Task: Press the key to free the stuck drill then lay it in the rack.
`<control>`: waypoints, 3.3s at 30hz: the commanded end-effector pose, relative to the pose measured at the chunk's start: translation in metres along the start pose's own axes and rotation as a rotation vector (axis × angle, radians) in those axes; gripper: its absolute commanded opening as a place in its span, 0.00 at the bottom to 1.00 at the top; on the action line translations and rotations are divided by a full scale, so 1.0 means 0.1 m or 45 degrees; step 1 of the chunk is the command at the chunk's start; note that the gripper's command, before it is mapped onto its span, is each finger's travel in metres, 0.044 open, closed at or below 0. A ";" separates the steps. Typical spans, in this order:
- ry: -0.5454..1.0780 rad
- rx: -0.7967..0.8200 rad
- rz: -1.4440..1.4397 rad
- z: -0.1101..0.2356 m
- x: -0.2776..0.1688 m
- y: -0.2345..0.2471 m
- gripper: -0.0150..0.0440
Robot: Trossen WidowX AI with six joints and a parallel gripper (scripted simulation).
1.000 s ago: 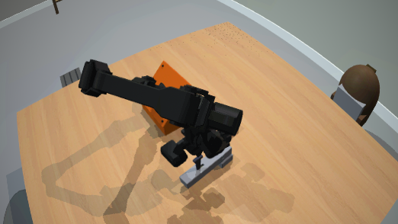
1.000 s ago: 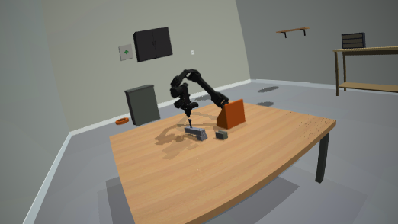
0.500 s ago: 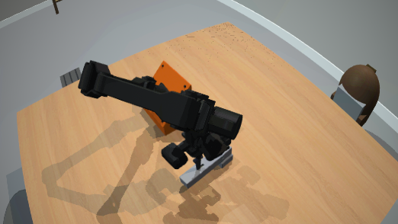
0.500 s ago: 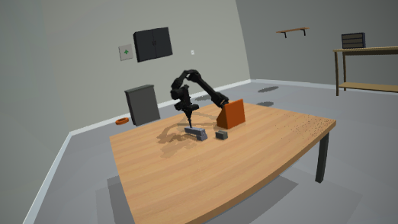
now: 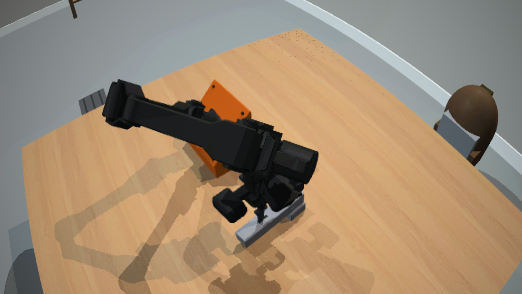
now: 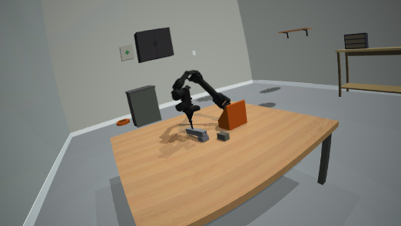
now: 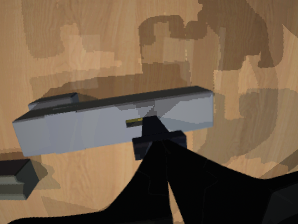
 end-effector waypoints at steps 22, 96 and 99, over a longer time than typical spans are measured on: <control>0.023 -0.006 0.005 -0.14 -0.05 -0.01 0.25; 0.022 -0.003 0.005 -0.17 -0.01 -0.02 0.43; 0.022 0.000 0.006 0.13 0.03 -0.01 0.57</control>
Point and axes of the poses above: the point midway between the two fingers, 35 mm back from their tips, its own z axis back along the fingers, its own y axis across the jaws, x = y × z, the point moved 8 cm from there along z, back along the fingers, and after that the axes turned 2 degrees about z, right-handed, at the moved point
